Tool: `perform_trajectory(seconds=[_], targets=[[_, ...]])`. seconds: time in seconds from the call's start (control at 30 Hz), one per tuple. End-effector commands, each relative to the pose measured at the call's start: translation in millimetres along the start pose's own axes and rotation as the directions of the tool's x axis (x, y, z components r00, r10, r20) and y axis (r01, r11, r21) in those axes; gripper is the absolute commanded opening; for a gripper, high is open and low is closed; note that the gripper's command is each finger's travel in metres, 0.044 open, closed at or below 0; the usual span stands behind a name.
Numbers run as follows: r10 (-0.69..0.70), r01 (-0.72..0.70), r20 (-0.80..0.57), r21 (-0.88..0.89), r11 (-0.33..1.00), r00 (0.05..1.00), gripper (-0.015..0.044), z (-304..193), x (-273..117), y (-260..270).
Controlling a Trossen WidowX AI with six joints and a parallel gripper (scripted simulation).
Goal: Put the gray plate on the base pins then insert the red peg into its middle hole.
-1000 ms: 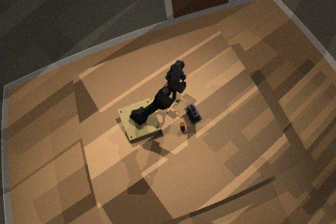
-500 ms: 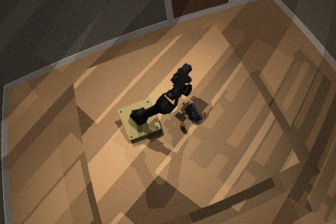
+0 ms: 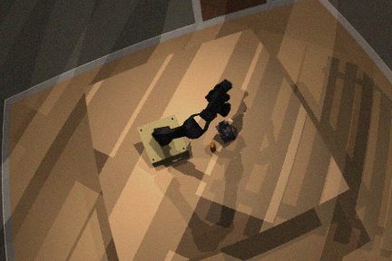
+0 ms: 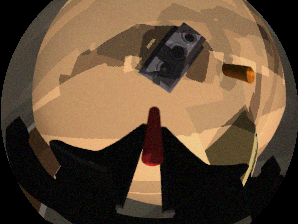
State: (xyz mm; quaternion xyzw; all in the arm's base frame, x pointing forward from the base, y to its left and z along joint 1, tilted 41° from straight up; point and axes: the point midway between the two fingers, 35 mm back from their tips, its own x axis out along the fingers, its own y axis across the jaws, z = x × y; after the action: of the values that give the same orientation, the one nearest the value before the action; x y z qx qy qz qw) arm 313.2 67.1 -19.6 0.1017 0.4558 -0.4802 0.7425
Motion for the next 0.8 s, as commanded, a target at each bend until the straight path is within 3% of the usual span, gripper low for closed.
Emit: perform_trajectory(seconds=[0.0, 0.77], targets=[[0.004, -0.004, 0.008, 0.004, 1.000, 1.000, 0.0000, 14, -2, 0], [-0.012, 0.012, 0.034, 0.002, 1.000, 0.999, 0.0000, 83, -2, -17]])
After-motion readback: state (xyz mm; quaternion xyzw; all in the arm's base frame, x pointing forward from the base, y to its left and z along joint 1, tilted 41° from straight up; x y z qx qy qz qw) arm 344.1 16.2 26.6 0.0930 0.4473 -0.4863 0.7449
